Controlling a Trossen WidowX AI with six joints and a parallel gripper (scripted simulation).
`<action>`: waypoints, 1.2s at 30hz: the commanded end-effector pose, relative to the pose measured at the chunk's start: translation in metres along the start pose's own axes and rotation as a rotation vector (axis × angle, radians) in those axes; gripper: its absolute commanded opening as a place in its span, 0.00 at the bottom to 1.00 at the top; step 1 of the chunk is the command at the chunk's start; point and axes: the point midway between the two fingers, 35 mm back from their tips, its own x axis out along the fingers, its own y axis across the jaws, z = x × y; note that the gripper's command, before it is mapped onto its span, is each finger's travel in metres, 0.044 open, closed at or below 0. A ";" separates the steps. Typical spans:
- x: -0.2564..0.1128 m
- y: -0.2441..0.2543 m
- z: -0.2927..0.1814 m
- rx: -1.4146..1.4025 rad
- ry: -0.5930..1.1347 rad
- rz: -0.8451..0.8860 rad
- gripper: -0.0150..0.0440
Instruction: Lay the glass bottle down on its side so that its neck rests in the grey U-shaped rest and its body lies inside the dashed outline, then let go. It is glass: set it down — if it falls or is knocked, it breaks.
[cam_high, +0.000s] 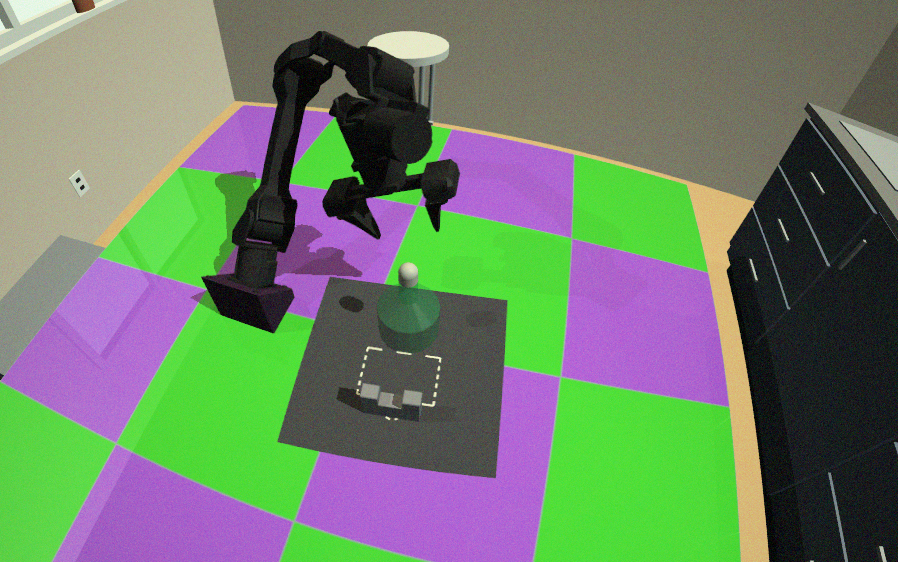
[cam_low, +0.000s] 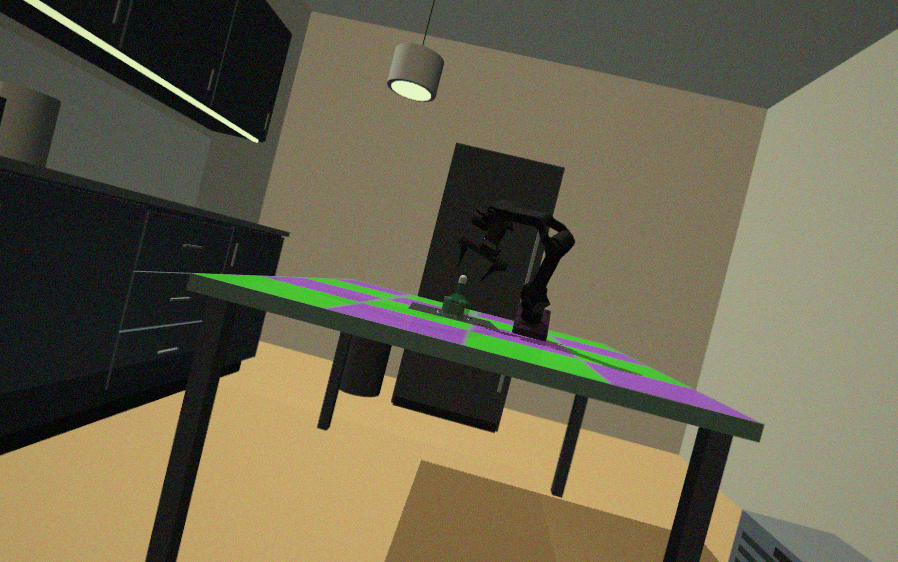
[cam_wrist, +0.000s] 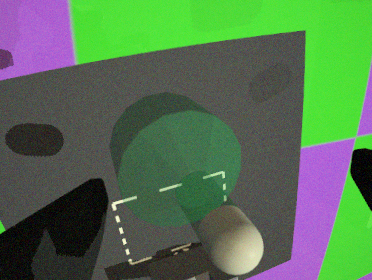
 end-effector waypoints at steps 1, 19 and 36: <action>-0.014 -0.011 -0.014 0.006 -0.036 -0.099 1.00; 0.024 -0.014 -0.012 -0.006 -0.036 0.322 1.00; 0.025 -0.015 -0.038 -0.005 -0.034 0.322 1.00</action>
